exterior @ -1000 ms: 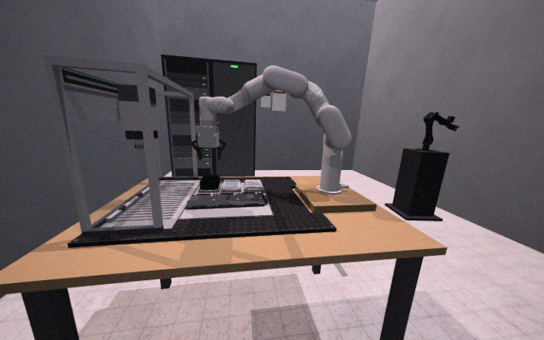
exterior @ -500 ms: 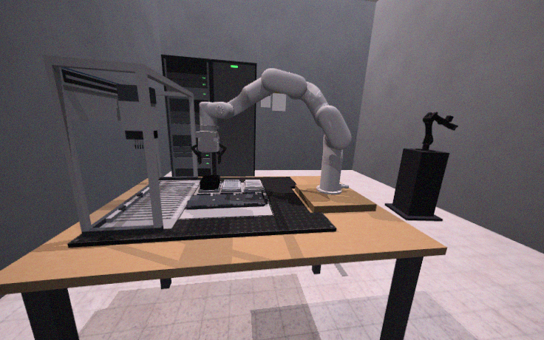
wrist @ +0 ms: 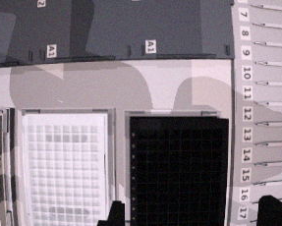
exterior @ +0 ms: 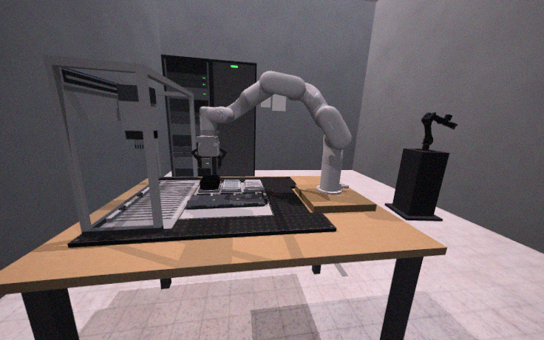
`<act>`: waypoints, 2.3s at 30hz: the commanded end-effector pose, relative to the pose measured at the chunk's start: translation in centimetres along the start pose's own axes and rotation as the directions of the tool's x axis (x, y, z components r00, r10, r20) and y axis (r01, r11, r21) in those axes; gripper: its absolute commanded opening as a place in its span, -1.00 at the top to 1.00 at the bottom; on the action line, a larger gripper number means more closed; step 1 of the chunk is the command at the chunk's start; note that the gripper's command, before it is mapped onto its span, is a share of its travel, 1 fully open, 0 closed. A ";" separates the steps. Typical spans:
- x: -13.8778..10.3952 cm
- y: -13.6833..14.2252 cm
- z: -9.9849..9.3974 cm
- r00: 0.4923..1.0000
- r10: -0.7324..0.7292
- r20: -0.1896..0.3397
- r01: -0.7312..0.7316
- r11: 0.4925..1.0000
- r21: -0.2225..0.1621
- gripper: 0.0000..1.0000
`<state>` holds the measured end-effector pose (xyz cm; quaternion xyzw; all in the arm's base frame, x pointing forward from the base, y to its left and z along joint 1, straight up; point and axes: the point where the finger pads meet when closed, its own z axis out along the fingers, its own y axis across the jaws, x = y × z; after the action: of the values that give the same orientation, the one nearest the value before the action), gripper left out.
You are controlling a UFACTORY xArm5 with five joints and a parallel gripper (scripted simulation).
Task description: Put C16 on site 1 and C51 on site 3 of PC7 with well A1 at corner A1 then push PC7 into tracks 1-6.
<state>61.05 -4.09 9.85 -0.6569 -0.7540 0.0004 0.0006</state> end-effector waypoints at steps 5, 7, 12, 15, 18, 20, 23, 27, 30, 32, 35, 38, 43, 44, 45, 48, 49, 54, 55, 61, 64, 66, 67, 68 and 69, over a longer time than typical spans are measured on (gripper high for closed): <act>0.0 0.1 0.8 1.000 0.000 0.004 0.000 1.000 -0.004 -1.00; 0.0 0.1 1.1 1.000 0.000 0.004 0.000 1.000 -0.004 -1.00; 0.0 0.1 2.0 1.000 0.000 0.004 0.000 1.000 -0.004 -1.00; 0.0 0.1 2.3 1.000 0.000 0.004 0.000 1.000 -0.004 -1.00; 0.0 0.1 2.3 1.000 0.000 0.004 0.000 1.000 -0.004 -1.00; 0.0 0.1 2.3 1.000 0.000 0.004 0.000 1.000 -0.004 -1.00; 0.0 0.1 2.3 1.000 0.000 0.004 0.000 1.000 -0.004 -1.00; 0.0 0.1 2.3 1.000 0.000 0.004 0.000 1.000 -0.004 -1.00; 0.0 0.1 2.4 1.000 0.000 0.004 0.000 1.000 -0.004 -1.00; 0.0 0.1 2.6 1.000 0.000 0.004 0.000 1.000 -0.004 -1.00; 0.0 0.1 2.8 1.000 0.000 0.004 0.000 1.000 -0.004 -1.00; 0.0 0.1 2.8 1.000 0.000 0.004 0.000 1.000 -0.004 -1.00; 0.0 0.1 3.2 1.000 0.000 0.004 0.000 1.000 -0.004 -1.00; 0.0 0.1 3.2 1.000 0.000 0.004 0.000 1.000 -0.004 -1.00; 0.0 0.1 3.3 1.000 0.000 0.004 0.000 1.000 -0.004 -1.00; 0.0 0.2 3.5 1.000 0.000 0.004 0.000 1.000 -0.004 -1.00; 0.0 0.2 3.6 1.000 0.000 0.004 0.000 1.000 -0.004 -1.00; 0.0 0.2 3.8 1.000 0.000 0.004 0.000 1.000 -0.004 -1.00; 0.0 0.2 3.8 1.000 0.000 0.004 0.000 1.000 -0.004 -1.00; 0.0 0.2 4.2 1.000 0.000 0.004 0.000 1.000 -0.004 -1.00; 0.0 0.2 4.4 1.000 0.000 0.004 0.000 1.000 -0.004 -1.00; 0.0 0.2 4.6 1.000 0.000 0.004 0.000 1.000 -0.004 -1.00; 0.0 0.2 4.6 1.000 0.000 0.004 0.000 1.000 -0.004 -1.00; 0.0 0.2 4.7 1.000 0.000 0.004 0.000 1.000 -0.004 -1.00; 0.0 0.2 4.8 1.000 0.000 0.004 0.000 1.000 -0.004 -1.00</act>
<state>61.05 -4.11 5.07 -0.6569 -0.7540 0.0004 0.0005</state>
